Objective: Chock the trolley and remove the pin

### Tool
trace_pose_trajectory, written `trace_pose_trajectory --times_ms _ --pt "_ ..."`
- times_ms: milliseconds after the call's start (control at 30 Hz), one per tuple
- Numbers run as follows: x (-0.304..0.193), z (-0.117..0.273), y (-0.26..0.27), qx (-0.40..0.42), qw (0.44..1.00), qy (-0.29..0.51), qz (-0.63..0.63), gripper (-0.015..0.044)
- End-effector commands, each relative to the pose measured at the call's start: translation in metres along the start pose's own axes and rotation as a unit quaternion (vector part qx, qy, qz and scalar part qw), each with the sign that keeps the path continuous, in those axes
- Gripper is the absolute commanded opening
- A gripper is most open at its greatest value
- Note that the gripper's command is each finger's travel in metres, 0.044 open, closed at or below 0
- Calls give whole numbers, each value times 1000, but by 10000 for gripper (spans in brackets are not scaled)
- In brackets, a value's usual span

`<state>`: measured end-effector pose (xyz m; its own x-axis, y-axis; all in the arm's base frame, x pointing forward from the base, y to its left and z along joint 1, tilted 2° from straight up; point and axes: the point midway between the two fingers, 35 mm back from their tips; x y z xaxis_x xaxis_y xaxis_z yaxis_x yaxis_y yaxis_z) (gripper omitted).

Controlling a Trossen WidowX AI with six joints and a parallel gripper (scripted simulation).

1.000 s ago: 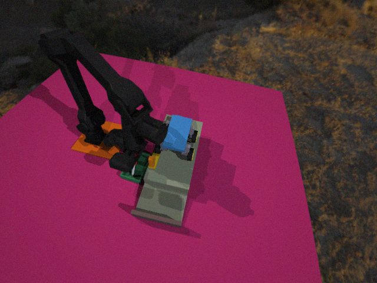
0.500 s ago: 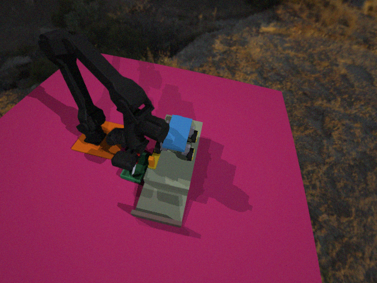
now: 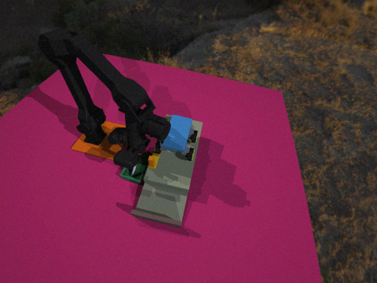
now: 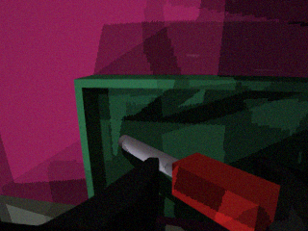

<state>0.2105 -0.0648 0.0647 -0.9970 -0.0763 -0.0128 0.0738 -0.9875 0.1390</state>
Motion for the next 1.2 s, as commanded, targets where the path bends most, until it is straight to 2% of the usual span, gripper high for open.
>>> trace_pose_trajectory --times_ms 0,333,533,700,900,1033,1167 --pt "-1 -1 -2 2 1000 1 -2 190" --pt "-2 -6 -7 2 1000 1 -2 190" --pt "-1 -4 -6 3 1000 -1 0 340" --pt "-1 -3 -6 3 1000 -1 0 340" --pt "1 19 -2 2 1000 0 -2 340" --pt "0 28 -1 2 1000 1 -2 440" --pt "0 39 1 2 1000 1 -2 440"
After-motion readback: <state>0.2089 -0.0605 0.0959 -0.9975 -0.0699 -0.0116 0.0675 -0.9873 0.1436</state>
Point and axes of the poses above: the point midway between the two fingers, 35 mm back from their tips, its own z axis back along the fingers, its own y axis across the jaws, x = y × z, and after that the axes turned 6 degrees about z, right-handed
